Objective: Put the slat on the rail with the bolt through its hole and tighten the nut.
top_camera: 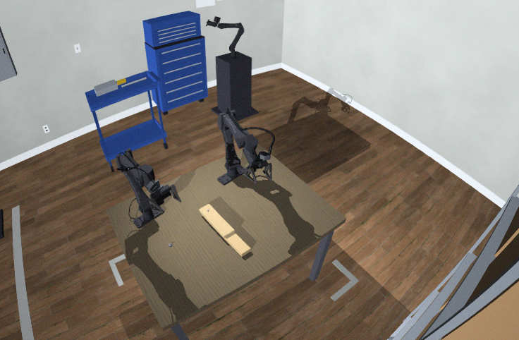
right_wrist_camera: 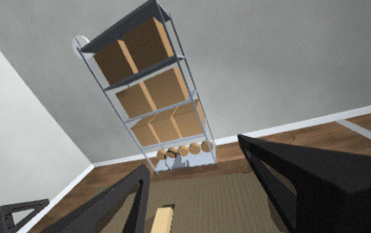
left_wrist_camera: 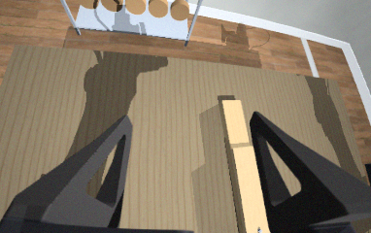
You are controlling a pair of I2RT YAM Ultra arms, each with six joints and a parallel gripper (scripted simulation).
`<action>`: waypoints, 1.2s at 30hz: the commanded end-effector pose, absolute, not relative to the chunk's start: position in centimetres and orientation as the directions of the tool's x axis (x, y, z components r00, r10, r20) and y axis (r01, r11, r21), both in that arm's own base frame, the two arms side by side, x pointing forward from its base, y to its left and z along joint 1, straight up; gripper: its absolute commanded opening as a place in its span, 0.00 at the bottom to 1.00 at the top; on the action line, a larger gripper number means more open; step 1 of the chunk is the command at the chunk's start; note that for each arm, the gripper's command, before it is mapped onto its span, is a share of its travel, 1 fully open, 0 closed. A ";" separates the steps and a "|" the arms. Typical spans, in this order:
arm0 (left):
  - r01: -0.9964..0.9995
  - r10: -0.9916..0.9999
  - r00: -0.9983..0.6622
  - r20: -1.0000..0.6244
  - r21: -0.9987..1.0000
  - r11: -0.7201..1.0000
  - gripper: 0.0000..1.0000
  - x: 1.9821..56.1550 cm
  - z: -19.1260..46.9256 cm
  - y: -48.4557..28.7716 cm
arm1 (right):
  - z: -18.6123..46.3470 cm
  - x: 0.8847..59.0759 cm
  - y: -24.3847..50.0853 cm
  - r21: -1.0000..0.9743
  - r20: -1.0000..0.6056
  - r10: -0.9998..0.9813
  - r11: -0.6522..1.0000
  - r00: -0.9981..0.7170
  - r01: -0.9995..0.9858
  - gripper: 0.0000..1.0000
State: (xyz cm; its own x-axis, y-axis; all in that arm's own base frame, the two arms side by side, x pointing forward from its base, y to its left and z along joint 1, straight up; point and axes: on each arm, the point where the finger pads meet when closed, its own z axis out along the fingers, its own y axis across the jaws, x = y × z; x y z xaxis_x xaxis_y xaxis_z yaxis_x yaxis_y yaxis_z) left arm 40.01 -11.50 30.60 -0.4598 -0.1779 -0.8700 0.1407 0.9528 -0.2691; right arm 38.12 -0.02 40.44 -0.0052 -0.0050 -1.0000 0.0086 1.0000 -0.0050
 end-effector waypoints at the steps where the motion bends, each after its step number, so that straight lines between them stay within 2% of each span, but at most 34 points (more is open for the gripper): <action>1: 0.165 -0.152 -0.346 -0.926 -0.219 0.962 1.00 40.3 33.2 -9.9 | 41.2 38.1 0.1 0.000 -1.000 0.000 1.000 0.012 0.000 1.00; 14: 0.044 -0.041 -0.049 -0.998 -0.043 0.998 1.00 38.8 39.7 -1.7 | 41.2 38.1 0.1 0.000 -1.000 0.000 1.000 0.012 0.000 1.00; 19: 0.004 -0.002 0.009 -1.000 -0.002 1.000 1.00 38.1 41.0 0.0 | 41.2 38.1 0.1 0.000 -1.000 0.000 1.000 0.012 0.000 1.00; 36: -0.006 0.007 0.027 -1.000 0.007 1.000 1.00 37.8 41.5 0.3 | 41.2 38.1 0.1 0.000 -1.000 0.000 1.000 0.012 0.000 1.00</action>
State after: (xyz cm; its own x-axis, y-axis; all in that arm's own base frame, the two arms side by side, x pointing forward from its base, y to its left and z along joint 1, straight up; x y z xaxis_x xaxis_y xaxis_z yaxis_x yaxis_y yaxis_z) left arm 38.51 0.09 40.26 -0.0143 -0.0037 -0.9999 -0.0067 1.0000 -0.0036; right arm 38.12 -0.02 40.44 -0.0052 -0.0050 -1.0000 0.0086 1.0000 -0.0050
